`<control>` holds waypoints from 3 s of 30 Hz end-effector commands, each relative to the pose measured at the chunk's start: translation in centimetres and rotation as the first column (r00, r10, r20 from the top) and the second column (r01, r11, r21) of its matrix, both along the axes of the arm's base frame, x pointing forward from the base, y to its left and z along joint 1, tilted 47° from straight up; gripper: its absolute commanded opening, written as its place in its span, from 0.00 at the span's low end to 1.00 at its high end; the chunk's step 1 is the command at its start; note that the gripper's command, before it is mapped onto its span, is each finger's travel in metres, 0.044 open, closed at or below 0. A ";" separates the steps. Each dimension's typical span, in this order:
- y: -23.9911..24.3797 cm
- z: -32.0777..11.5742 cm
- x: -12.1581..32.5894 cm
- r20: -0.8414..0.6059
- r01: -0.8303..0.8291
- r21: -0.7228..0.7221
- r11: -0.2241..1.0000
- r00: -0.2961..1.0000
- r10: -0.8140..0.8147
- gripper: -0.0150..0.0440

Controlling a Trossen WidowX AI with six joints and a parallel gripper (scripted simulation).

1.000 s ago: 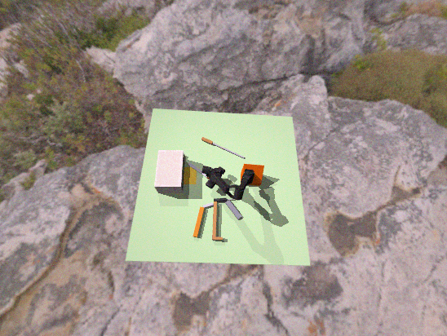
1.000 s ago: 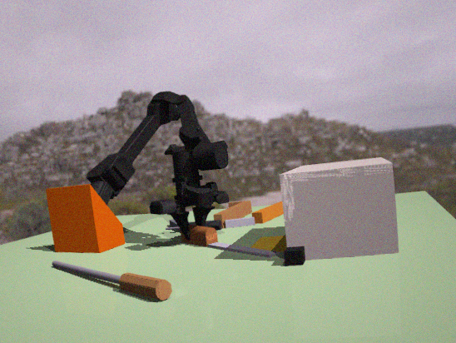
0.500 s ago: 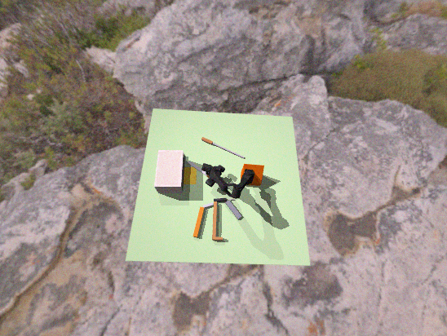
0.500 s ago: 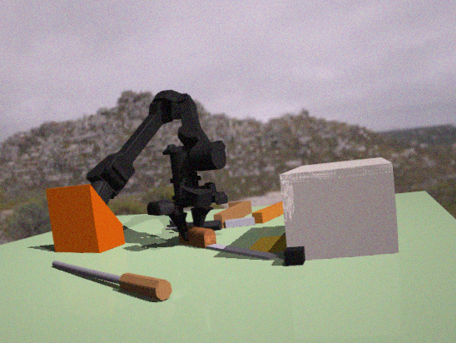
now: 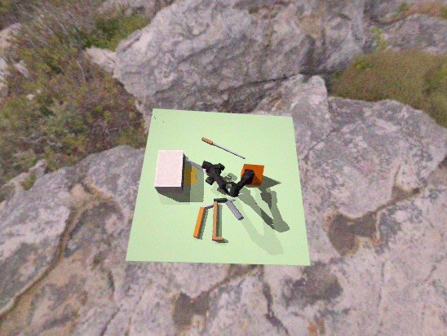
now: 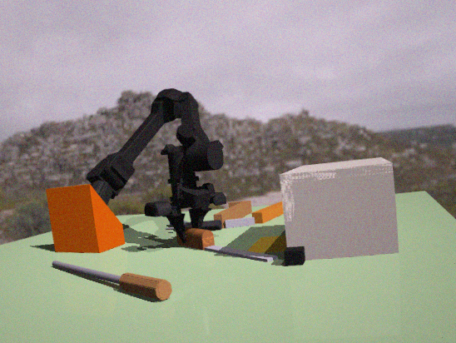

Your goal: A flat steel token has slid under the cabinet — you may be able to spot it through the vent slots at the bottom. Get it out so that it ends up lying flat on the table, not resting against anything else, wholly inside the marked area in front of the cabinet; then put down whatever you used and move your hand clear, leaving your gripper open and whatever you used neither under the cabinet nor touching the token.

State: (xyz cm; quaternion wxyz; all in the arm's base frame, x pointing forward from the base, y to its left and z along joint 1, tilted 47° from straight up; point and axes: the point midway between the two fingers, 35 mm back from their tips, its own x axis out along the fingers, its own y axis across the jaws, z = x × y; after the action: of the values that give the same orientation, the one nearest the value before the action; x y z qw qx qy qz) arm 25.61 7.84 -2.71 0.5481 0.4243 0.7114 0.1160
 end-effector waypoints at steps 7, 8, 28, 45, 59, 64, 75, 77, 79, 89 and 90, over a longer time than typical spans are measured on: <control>-0.9 -0.8 0.4 0.002 0.003 -0.003 1.000 1.000 -0.003 0.25; -1.0 -0.9 0.4 0.002 0.003 -0.003 1.000 1.000 -0.003 0.25; -2.4 -2.4 0.7 0.003 0.003 -0.004 1.000 1.000 -0.003 0.25; -3.6 -3.6 0.2 0.003 0.003 -0.004 1.000 1.000 -0.003 0.25; -4.7 -4.8 -0.2 0.003 0.003 -0.005 1.000 1.000 -0.003 0.25; -5.1 -5.2 -0.3 0.003 0.003 -0.006 1.000 1.000 -0.003 0.25; -5.5 -5.7 -0.3 0.004 0.003 -0.006 1.000 1.000 -0.003 0.25; -5.7 -5.8 -0.3 0.004 0.003 -0.006 1.000 1.000 -0.003 0.25; -5.9 -6.0 -0.4 0.004 0.003 -0.006 1.000 1.000 -0.003 0.25; -6.7 -6.9 -0.7 0.004 0.003 -0.007 1.000 1.000 -0.003 0.25; -6.8 -6.9 -0.7 0.004 0.003 -0.007 1.000 1.000 -0.003 0.25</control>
State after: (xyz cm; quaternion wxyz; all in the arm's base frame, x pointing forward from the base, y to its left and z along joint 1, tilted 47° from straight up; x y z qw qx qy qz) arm 24.95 1.59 -9.27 0.5500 0.4241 0.7099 0.1169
